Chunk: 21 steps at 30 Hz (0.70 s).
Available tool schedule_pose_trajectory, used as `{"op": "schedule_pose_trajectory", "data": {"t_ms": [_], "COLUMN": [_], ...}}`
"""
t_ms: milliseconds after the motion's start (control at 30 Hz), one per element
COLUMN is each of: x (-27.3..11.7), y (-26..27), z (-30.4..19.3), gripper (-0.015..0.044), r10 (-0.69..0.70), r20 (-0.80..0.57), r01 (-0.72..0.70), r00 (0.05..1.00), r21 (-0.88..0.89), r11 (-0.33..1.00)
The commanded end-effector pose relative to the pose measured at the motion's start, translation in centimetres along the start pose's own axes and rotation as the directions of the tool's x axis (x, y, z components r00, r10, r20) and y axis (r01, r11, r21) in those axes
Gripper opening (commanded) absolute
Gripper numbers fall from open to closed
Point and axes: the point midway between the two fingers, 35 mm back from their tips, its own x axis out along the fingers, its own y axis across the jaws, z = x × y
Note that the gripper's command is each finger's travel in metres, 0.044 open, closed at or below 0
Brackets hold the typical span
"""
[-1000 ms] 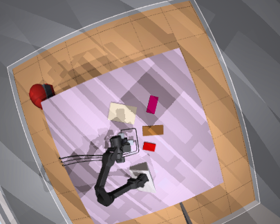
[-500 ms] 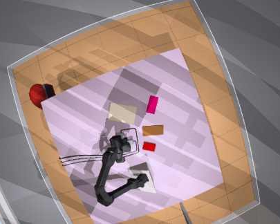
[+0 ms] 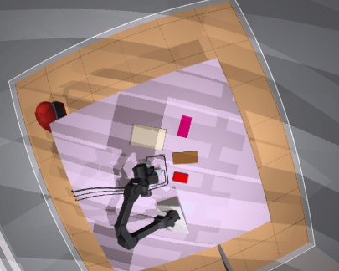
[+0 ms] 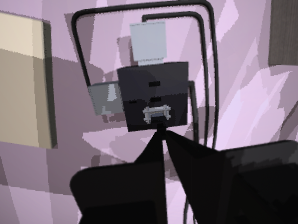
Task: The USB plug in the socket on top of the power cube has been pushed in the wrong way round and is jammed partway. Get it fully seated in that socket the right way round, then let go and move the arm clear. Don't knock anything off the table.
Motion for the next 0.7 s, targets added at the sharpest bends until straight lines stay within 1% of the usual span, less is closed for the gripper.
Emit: {"op": "schedule_pose_trajectory", "data": {"t_ms": [0,667], "x": [0.12,0.36], "y": [-0.03,-0.03], "z": [-0.05,-0.03], "gripper": [0.0000,0.0000], "r10": [-0.002,-0.002], "r20": [-0.004,-0.004], "r01": [0.002,0.002], "r00": [1.000,1.000], "r21": [0.004,0.004], "r11": [1.000,1.000]}}
